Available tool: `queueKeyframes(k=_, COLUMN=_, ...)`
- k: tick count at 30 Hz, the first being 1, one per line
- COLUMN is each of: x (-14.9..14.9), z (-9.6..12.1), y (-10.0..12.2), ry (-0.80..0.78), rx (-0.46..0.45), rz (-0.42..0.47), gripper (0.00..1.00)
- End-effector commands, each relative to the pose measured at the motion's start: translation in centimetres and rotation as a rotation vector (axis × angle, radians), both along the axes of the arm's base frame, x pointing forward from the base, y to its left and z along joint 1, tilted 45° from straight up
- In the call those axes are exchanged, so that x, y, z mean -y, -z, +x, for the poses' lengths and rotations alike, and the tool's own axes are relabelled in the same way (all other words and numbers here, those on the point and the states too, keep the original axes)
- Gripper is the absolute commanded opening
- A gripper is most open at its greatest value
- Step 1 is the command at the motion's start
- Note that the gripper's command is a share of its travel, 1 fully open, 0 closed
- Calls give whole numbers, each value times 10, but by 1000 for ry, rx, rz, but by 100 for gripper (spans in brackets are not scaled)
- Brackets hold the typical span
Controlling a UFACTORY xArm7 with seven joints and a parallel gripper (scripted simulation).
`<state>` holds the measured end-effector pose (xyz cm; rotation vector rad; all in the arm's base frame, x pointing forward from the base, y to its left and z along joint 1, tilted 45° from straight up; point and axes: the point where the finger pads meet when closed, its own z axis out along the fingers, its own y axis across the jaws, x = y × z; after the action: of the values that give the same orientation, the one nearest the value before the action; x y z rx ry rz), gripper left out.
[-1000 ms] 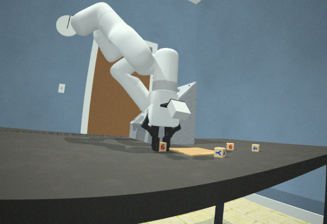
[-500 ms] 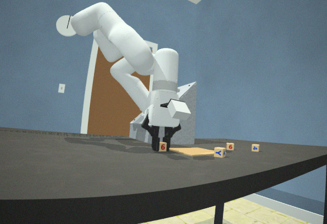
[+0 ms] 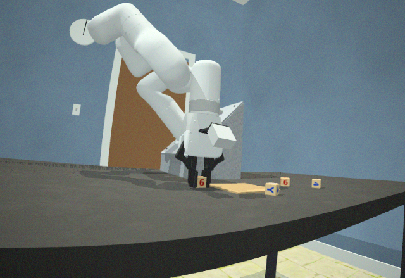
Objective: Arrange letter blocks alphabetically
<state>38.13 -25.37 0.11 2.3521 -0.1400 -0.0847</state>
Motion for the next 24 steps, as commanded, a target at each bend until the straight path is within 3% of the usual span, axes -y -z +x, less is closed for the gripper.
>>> queueKeyframes(k=1, x=-1, z=2, y=-1, ry=-3, rx=3, rz=1, gripper=21)
queueKeyframes(k=24, x=2, z=1, y=2, ry=-3, rx=3, rz=1, gripper=21)
